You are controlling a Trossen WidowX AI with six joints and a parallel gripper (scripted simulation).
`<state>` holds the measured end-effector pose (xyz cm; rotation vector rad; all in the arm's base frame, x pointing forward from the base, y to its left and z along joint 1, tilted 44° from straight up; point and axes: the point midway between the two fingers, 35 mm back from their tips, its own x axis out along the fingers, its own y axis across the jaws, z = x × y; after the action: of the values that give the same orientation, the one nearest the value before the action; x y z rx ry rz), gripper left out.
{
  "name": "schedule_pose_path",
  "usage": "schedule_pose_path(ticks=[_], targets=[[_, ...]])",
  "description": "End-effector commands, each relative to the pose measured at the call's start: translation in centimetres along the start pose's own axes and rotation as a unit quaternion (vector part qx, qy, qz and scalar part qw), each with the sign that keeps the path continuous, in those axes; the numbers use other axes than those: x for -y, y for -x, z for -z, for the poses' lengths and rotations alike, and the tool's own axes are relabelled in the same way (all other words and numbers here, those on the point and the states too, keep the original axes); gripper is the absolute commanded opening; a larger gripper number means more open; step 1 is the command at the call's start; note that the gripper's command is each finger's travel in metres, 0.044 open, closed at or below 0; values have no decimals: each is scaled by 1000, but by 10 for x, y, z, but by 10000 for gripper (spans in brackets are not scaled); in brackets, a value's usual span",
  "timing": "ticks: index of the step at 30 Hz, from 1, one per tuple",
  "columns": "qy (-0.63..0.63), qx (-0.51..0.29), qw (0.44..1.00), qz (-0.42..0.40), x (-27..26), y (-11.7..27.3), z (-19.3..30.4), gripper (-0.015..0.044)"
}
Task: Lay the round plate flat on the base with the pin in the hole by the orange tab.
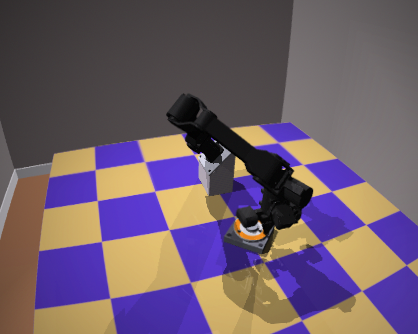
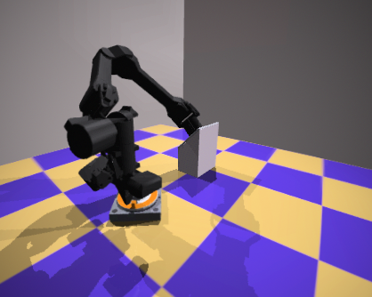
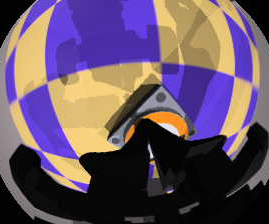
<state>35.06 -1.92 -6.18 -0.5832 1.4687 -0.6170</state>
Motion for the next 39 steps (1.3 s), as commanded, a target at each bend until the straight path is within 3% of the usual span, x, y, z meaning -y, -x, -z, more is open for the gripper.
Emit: schedule_pose_path(ticks=[1,39], targets=[[2,-8,1000,-3,-5,-4,7,0],[2,-8,1000,-3,-20,-2,24,0]])
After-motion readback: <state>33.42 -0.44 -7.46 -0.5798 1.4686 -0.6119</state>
